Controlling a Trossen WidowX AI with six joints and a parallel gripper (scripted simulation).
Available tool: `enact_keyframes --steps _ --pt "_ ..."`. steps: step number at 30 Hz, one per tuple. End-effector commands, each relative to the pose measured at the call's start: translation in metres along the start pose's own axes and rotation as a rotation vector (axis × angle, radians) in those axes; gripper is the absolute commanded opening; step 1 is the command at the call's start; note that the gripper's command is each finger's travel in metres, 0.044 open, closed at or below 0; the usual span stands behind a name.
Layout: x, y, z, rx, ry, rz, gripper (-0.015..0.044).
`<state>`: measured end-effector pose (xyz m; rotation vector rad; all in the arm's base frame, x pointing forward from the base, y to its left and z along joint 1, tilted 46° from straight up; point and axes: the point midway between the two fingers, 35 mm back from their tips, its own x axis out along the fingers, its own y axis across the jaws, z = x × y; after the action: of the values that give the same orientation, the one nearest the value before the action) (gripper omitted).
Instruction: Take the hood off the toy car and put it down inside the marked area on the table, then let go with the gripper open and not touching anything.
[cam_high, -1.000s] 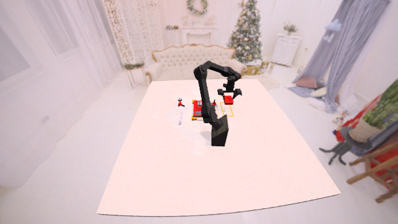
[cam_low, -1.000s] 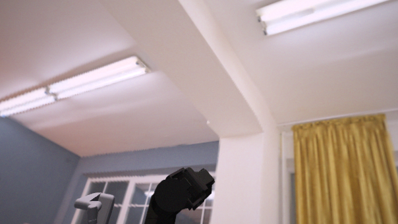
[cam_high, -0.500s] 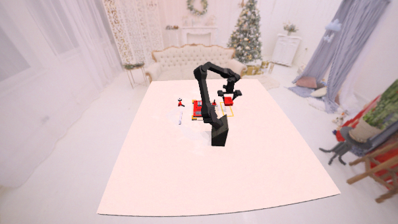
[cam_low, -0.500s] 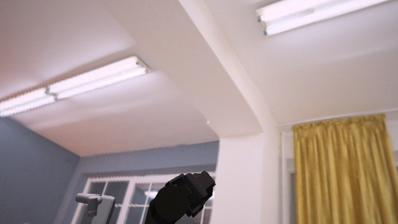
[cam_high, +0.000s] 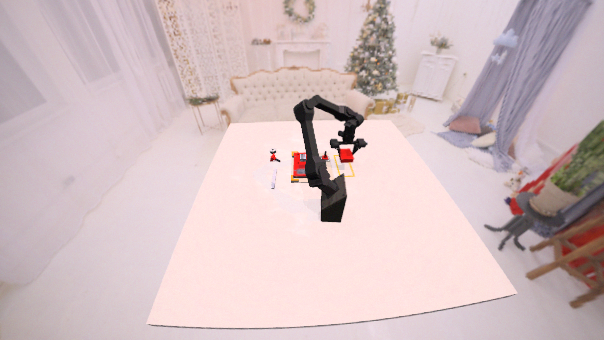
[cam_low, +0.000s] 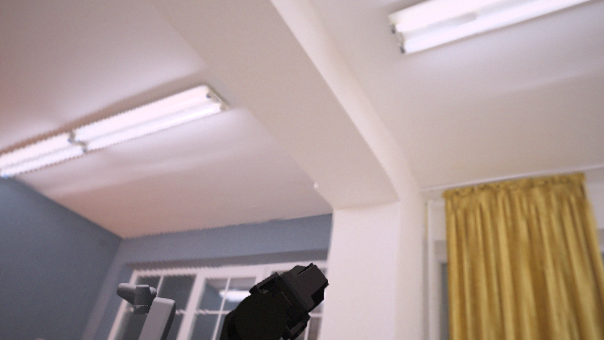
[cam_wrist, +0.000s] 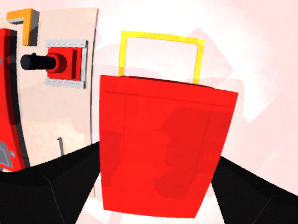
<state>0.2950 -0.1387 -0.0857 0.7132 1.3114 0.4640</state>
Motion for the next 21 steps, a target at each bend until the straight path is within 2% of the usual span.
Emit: enact_keyframes --steps 1,21 --pt "0.004 0.001 -0.001 0.009 0.0 0.006 0.0" --pt "0.021 0.002 -0.002 0.009 0.0 0.007 0.0"
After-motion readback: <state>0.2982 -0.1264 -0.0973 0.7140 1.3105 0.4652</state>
